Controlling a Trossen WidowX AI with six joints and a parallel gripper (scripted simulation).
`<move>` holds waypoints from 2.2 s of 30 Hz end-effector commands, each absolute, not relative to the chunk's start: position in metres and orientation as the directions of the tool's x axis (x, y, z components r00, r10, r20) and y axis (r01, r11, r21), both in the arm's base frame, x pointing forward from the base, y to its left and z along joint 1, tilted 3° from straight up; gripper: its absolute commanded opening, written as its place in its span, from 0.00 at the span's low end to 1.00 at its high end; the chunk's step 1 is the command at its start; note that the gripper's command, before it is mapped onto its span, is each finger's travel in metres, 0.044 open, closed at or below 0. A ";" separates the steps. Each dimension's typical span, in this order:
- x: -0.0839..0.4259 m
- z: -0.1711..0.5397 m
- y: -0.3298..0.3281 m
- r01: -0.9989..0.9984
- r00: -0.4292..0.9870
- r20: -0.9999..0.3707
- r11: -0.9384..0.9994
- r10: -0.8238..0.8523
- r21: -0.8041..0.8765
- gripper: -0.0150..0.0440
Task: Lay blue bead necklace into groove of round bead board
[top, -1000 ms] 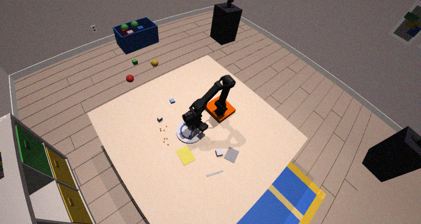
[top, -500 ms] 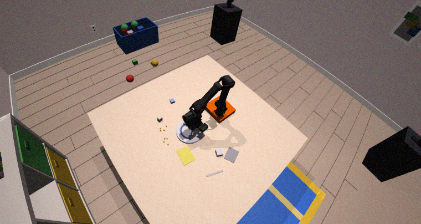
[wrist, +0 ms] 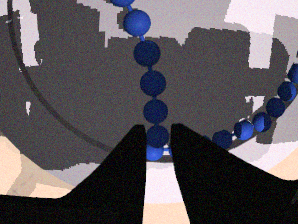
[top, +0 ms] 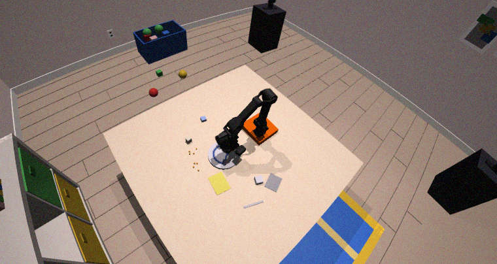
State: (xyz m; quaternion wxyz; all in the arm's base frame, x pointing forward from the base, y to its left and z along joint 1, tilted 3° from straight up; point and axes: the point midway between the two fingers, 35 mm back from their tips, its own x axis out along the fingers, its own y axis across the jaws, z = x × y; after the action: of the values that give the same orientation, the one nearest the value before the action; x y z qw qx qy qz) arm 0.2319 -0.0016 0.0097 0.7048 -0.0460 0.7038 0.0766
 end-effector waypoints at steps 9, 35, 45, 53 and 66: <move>0.232 0.010 -0.002 -0.173 -0.002 -0.999 0.984 0.043 0.043 0.25; 0.223 0.016 0.008 -0.166 -0.010 -0.999 0.985 0.047 0.048 0.25; 0.222 0.010 0.010 -0.166 -0.010 -0.999 0.985 0.047 0.048 0.25; 0.223 0.011 0.009 -0.172 -0.006 -0.999 0.984 0.044 0.045 0.48; 0.222 0.014 0.009 -0.169 -0.011 -0.999 0.985 0.045 0.046 1.00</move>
State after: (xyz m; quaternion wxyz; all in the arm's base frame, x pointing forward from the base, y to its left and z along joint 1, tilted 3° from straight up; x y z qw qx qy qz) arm 0.2218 0.0089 0.0128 0.7013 -0.0452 0.7073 0.0765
